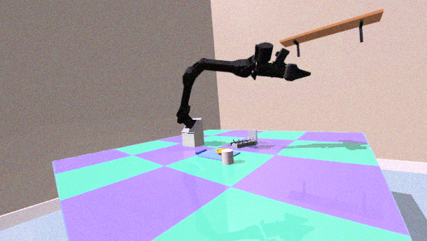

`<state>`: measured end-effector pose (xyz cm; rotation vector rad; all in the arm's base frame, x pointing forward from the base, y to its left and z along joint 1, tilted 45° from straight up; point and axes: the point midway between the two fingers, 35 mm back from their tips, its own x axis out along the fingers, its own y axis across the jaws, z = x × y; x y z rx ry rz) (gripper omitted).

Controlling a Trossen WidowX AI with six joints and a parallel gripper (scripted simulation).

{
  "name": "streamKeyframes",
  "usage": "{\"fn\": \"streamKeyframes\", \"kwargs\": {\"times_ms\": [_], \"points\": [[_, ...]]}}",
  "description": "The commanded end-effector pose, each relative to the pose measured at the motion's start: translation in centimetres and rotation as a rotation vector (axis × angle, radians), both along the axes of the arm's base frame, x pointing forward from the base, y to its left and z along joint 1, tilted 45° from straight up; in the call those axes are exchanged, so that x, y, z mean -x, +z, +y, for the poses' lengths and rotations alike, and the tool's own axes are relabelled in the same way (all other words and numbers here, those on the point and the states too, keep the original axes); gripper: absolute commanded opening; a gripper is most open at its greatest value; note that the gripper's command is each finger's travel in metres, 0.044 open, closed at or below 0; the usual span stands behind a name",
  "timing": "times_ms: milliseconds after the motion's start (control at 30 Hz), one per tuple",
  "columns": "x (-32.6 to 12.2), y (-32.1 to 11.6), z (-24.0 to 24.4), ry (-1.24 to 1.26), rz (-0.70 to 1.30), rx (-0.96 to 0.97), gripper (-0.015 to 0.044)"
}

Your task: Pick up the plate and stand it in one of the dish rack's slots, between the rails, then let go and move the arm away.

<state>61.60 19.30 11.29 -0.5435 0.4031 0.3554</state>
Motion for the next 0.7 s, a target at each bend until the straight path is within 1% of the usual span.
{"fn": "streamKeyframes", "kwargs": {"times_ms": [0,300,667], "points": [[1.7,-1.1,-1.7,-0.096,0.113,-0.001,0.0400],[6.2,-2.9,-5.4,-0.304,0.332,0.022,0.0400],[13.4,-3.7,-10.5,-0.585,0.553,0.111,0.0400]]}}
